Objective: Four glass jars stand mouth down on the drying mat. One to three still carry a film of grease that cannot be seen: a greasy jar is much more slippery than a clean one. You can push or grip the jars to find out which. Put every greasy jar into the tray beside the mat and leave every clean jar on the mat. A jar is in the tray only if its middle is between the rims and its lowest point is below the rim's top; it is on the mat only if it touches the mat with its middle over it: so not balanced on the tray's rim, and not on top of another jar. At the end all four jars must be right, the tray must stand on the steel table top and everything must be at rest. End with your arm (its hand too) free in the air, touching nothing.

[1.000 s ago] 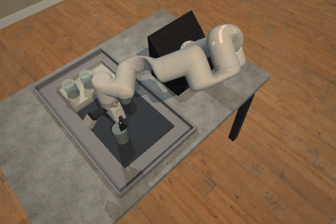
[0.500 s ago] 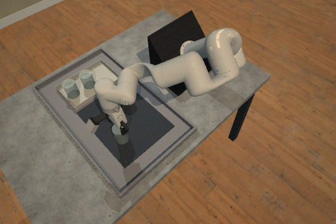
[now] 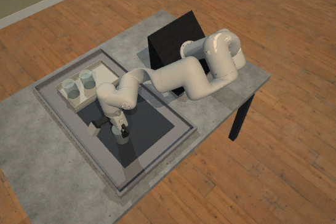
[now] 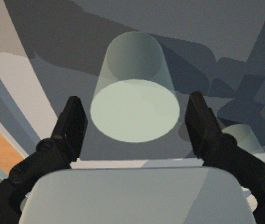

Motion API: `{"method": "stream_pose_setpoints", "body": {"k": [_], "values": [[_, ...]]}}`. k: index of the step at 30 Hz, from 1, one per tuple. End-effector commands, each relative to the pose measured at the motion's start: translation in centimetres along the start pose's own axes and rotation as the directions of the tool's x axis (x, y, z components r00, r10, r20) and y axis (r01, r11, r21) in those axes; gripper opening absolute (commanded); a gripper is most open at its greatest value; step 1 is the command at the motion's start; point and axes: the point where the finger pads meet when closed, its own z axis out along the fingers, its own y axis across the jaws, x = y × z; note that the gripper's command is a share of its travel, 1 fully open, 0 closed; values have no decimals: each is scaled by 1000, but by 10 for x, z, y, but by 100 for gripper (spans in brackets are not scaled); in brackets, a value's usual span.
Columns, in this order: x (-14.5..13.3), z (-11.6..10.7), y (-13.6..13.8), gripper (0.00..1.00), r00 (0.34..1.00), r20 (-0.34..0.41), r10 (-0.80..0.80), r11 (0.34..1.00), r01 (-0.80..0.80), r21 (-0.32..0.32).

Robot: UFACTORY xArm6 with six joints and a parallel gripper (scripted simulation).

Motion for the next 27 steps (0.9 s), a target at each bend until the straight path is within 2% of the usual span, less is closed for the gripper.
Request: {"method": "stream_pose_setpoints", "body": {"k": [1, 9, 15, 16, 27], "values": [[1, 7, 0, 100, 1000, -3, -1, 1000, 1, 0], [1, 23, 0, 100, 1000, -3, -1, 1000, 1, 0], [1, 23, 0, 100, 1000, -3, -1, 1000, 1, 0], [1, 23, 0, 94, 1000, -3, -1, 1000, 1, 0], [1, 23, 0, 94, 1000, -3, -1, 1000, 1, 0]]}}
